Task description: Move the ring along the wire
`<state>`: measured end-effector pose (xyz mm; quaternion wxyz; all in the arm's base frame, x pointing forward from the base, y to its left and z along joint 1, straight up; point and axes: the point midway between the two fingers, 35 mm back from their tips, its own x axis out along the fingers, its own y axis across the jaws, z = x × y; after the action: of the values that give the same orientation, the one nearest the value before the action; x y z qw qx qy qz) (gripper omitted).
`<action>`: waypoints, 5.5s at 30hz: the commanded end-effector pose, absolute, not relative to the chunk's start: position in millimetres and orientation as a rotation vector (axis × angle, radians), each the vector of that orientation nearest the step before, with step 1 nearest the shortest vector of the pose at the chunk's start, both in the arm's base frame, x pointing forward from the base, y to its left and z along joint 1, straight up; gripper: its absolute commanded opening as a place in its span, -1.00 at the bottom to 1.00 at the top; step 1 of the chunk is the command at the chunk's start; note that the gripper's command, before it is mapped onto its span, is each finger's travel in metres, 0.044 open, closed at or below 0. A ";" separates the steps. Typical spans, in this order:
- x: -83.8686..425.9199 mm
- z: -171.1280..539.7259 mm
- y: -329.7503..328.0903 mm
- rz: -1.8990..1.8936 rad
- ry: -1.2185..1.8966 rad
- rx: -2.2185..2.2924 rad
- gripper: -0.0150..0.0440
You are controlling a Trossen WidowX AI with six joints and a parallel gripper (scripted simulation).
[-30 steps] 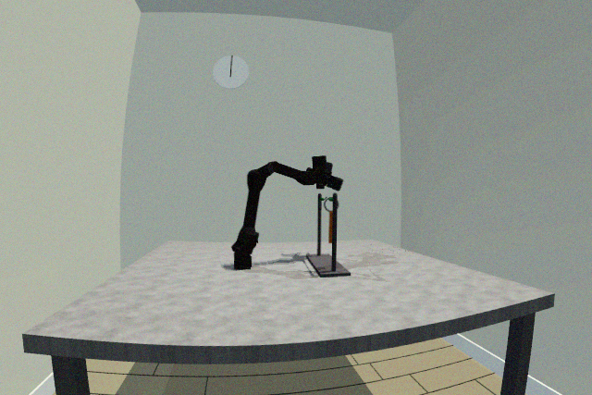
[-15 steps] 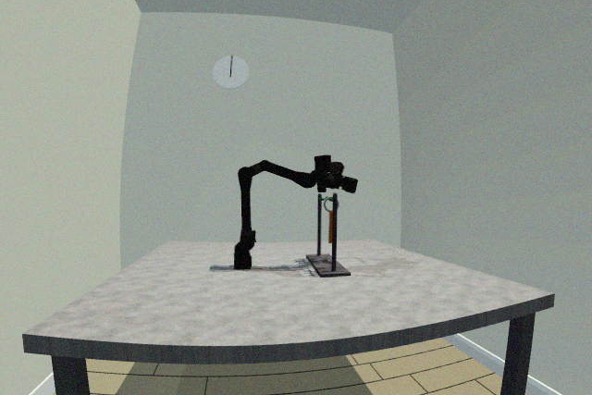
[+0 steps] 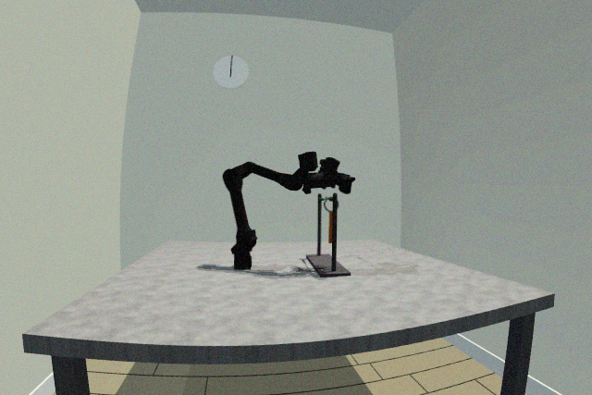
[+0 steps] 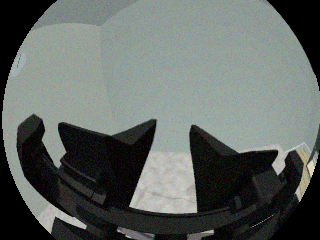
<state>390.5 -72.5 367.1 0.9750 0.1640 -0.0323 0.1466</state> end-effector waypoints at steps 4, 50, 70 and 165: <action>361.4 363.0 -120.0 0.135 -0.114 0.375 0.05; 234.9 118.3 -88.4 0.017 0.201 0.022 0.05; 275.4 149.7 -86.8 -0.076 0.162 -0.001 0.05; 342.2 151.3 -88.1 -0.067 0.157 -0.003 -1.00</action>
<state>341.6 -88.6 142.2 0.9960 -0.0007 0.0834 -0.0333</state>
